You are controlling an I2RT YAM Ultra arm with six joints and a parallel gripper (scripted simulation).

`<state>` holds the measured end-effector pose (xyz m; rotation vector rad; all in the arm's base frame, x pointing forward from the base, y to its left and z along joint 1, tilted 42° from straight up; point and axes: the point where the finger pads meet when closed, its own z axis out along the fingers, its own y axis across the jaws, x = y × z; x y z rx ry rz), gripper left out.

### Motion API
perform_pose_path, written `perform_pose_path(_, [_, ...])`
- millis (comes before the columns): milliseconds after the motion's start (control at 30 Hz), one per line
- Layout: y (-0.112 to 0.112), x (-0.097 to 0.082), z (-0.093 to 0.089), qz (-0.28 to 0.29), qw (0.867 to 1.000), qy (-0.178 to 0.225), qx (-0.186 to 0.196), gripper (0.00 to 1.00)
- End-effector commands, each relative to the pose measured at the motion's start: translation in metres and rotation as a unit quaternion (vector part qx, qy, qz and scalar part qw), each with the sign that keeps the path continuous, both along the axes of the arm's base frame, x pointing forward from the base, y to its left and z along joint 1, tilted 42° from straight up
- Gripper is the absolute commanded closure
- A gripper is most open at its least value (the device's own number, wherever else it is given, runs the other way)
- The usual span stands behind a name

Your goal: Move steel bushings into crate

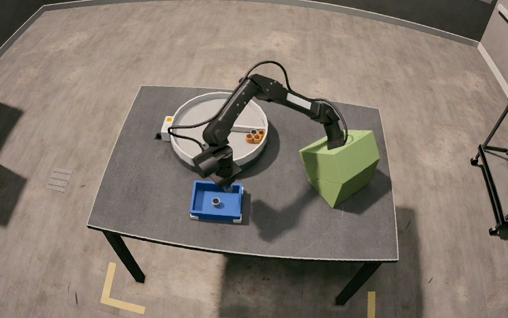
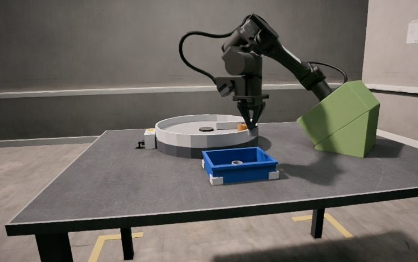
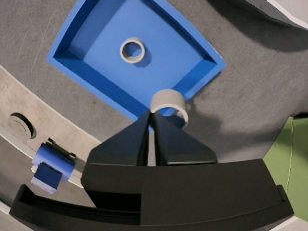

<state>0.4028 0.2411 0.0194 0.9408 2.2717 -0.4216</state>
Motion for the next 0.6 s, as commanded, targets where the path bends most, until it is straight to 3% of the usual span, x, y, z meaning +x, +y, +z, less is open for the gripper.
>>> perform_pose_path(0, [0.015,-0.005,0.011,0.013,1.000,-0.007,0.004,1.00])
perform_pose_path(300, [0.015,-0.006,0.010,0.013,1.000,-0.007,0.005,1.00])
perform_pose_path(567, [0.007,-0.016,-0.003,0.013,1.000,0.009,-0.012,1.00])
